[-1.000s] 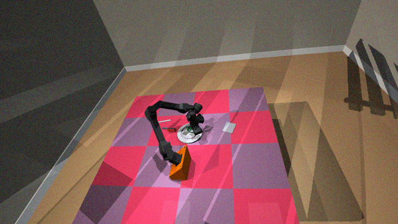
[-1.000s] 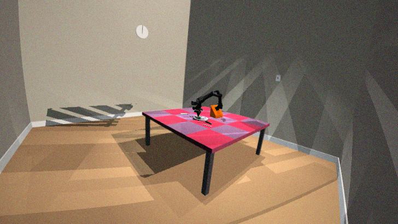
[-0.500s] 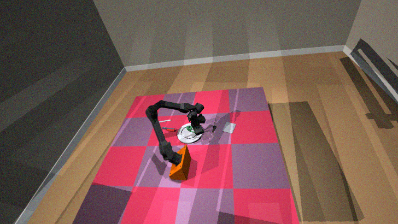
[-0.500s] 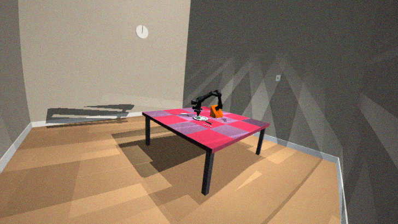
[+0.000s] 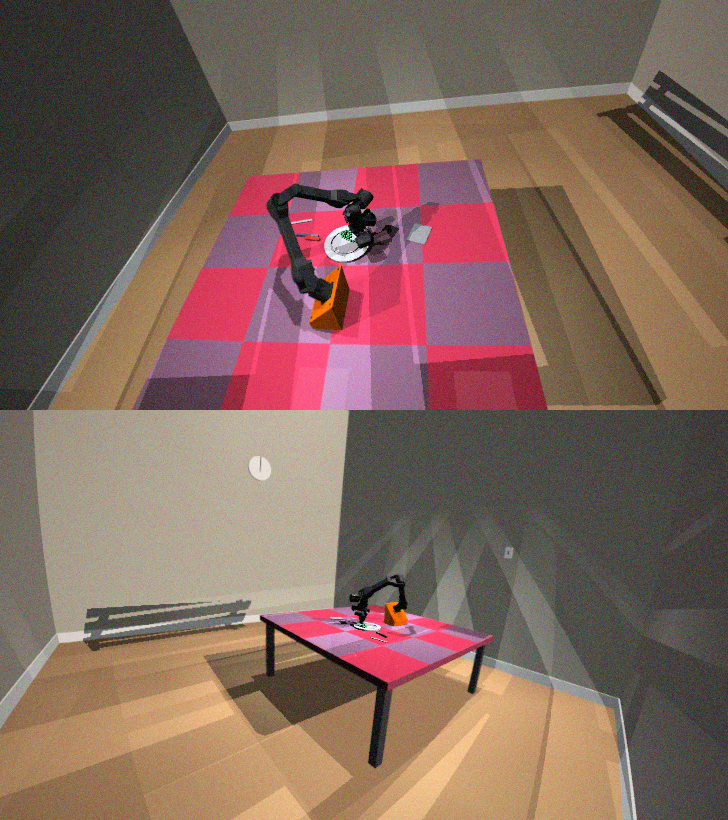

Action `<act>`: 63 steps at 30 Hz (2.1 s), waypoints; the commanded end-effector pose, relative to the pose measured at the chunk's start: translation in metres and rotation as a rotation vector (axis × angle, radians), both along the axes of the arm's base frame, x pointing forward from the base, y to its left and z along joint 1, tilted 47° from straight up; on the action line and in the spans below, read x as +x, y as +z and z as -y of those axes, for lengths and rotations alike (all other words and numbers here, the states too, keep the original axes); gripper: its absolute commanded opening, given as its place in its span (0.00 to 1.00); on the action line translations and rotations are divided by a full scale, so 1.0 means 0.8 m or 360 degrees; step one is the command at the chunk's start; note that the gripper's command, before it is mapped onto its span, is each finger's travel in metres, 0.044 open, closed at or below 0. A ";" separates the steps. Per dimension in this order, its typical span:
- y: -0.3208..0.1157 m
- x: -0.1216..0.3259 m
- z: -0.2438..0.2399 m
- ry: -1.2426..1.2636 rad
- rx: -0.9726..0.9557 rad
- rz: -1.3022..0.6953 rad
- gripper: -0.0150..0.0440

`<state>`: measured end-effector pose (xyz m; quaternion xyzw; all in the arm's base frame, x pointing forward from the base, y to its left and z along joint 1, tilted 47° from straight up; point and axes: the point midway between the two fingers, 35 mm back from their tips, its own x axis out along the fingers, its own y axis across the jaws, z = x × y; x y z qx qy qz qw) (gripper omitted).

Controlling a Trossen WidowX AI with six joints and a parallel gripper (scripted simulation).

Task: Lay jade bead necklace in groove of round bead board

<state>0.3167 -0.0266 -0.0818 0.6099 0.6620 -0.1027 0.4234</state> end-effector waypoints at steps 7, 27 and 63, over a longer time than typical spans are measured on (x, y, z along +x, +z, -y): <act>0.002 -0.002 0.000 0.0002 0.0006 -0.0010 1.00; 0.005 -0.002 0.003 0.0001 0.0003 -0.0011 1.00; 0.014 0.003 -0.006 -0.0102 0.0017 -0.0115 0.46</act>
